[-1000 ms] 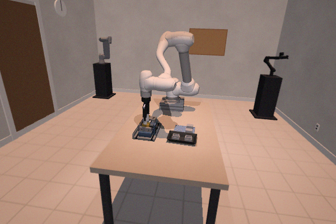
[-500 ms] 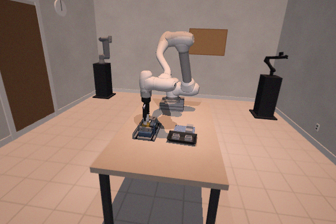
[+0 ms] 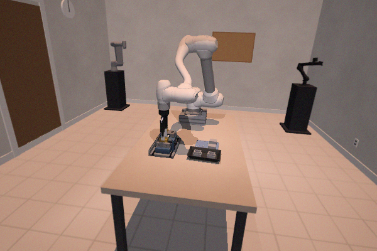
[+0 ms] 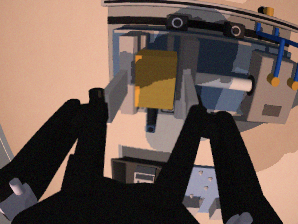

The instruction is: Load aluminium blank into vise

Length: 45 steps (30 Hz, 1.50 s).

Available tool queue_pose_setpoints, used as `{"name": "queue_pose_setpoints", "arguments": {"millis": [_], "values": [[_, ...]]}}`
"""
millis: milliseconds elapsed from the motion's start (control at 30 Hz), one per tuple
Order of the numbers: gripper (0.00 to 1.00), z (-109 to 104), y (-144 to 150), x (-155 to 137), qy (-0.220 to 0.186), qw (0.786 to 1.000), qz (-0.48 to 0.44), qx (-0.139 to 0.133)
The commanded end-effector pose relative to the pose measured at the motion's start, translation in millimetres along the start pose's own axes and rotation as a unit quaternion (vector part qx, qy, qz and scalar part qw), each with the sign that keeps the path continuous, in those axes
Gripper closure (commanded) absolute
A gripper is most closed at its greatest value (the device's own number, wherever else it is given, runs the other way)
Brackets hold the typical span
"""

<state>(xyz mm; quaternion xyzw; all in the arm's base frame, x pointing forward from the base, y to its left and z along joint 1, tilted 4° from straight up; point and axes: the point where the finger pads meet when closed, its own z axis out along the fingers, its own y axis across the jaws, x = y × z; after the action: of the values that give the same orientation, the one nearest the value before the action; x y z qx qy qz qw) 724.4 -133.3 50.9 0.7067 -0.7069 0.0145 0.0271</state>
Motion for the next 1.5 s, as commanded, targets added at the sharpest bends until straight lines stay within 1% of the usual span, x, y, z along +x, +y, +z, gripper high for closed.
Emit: {"name": "queue_pose_setpoints", "arguments": {"millis": [0,700,1467], "values": [[0.6,1.1,0.0,0.0,0.0,1.0,0.0,0.0],[0.6,9.0,0.0,0.0,0.0,1.0,0.0,0.0],[0.6,9.9,0.0,0.0,0.0,1.0,0.0,0.0]]}}
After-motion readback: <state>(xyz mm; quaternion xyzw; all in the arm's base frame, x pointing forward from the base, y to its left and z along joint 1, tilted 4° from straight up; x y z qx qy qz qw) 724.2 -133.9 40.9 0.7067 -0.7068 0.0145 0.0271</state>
